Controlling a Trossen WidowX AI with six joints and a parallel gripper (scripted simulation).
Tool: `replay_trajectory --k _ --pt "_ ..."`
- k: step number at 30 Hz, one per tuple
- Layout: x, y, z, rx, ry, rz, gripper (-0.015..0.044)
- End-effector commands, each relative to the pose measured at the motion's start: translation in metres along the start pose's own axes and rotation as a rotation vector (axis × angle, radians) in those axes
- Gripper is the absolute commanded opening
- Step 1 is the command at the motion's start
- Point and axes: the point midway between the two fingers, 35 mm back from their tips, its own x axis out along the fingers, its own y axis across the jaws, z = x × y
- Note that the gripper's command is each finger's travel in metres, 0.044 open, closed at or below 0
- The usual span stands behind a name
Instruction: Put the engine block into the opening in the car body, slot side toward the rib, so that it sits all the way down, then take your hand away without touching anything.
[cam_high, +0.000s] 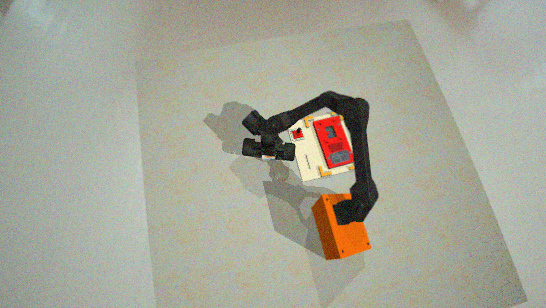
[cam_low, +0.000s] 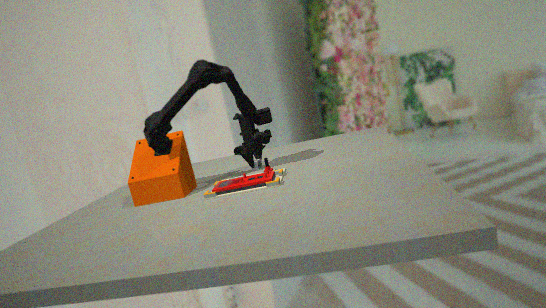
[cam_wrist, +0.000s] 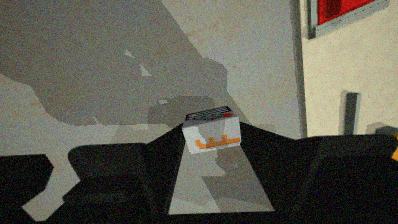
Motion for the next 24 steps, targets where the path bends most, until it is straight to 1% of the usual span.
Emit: replay_trajectory --k 1,24 --pt "-0.008 0.004 0.004 -0.028 -0.012 0.016 0.0000" --pt "-0.076 -0.001 0.004 -0.005 -0.004 0.013 0.0000"
